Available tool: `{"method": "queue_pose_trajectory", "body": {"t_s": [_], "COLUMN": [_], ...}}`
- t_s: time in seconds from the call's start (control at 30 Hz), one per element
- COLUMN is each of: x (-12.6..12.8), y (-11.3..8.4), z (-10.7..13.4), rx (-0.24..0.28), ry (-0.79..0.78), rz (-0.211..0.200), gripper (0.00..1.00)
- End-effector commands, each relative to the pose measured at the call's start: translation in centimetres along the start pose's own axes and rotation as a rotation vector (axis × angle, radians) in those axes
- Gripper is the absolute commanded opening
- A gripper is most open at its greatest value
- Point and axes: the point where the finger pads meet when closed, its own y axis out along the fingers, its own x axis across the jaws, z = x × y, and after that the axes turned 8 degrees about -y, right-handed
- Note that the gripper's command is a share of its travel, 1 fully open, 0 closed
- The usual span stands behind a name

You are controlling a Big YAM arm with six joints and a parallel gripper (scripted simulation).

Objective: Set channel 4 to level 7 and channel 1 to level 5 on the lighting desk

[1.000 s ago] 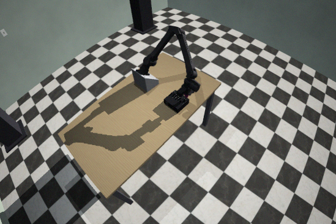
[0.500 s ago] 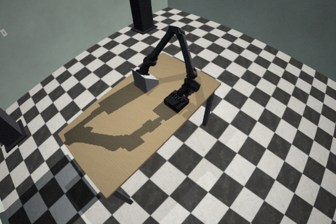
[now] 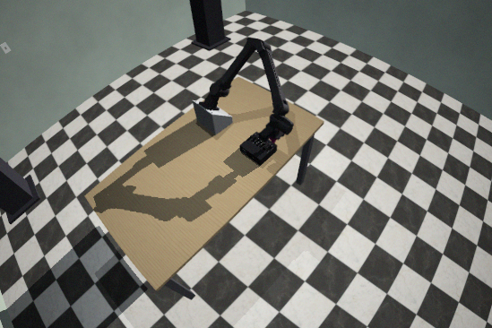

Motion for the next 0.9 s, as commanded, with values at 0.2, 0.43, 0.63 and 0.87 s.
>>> {"method": "queue_pose_trajectory", "body": {"t_s": [0.2,0.43,0.63,0.87], "x": [1.54,1.54,1.54,1.79], "y": [-1.32,-1.32,-1.32,-1.41], "z": [1.09,1.09,1.09,1.21], "rx": [-0.012,-0.012,-0.012,-0.012], "ry": [-0.035,-0.035,-0.035,-0.038], "rz": [-0.041,-0.041,-0.041,-0.043], "gripper": [0.0,0.0,0.0,0.0]}}
